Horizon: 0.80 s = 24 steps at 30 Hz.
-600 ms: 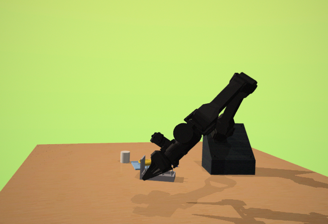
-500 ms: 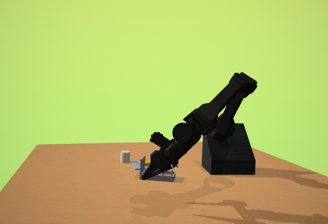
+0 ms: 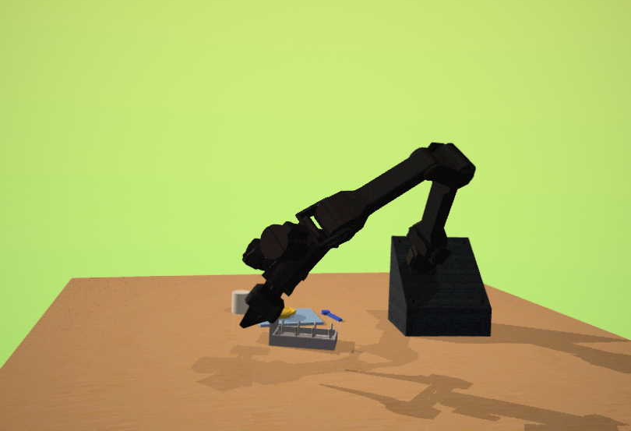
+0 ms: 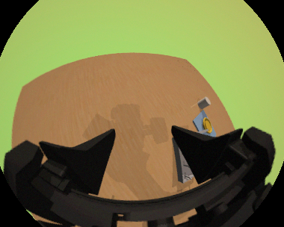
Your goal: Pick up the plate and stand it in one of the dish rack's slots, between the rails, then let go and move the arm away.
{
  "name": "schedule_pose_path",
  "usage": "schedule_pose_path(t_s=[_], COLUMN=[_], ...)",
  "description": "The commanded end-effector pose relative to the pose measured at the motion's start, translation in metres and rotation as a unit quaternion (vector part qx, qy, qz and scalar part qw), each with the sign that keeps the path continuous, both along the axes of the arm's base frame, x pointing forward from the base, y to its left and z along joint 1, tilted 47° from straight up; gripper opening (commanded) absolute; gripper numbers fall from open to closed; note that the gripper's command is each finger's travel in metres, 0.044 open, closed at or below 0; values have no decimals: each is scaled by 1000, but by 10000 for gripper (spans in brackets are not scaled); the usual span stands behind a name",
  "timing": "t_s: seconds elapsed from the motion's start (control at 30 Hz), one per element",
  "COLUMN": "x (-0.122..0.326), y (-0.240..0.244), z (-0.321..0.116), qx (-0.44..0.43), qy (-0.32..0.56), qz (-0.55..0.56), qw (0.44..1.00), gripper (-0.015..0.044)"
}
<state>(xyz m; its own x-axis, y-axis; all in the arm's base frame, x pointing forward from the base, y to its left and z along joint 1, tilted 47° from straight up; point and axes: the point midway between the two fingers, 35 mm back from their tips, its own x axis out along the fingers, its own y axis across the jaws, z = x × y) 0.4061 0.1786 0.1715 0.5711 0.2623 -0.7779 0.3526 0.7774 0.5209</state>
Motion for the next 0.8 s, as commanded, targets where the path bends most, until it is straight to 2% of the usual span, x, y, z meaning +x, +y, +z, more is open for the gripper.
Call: schedule_pose_path(t_s=[0.0,0.37,0.77], x=[6,-1,-42], y=[-27,-121,-215], z=[-23,-90,-141], qx=[-36,-79,5], qy=[33,139,184], qz=[35,158,291], qw=[998,974,939], gripper=[400,400,400])
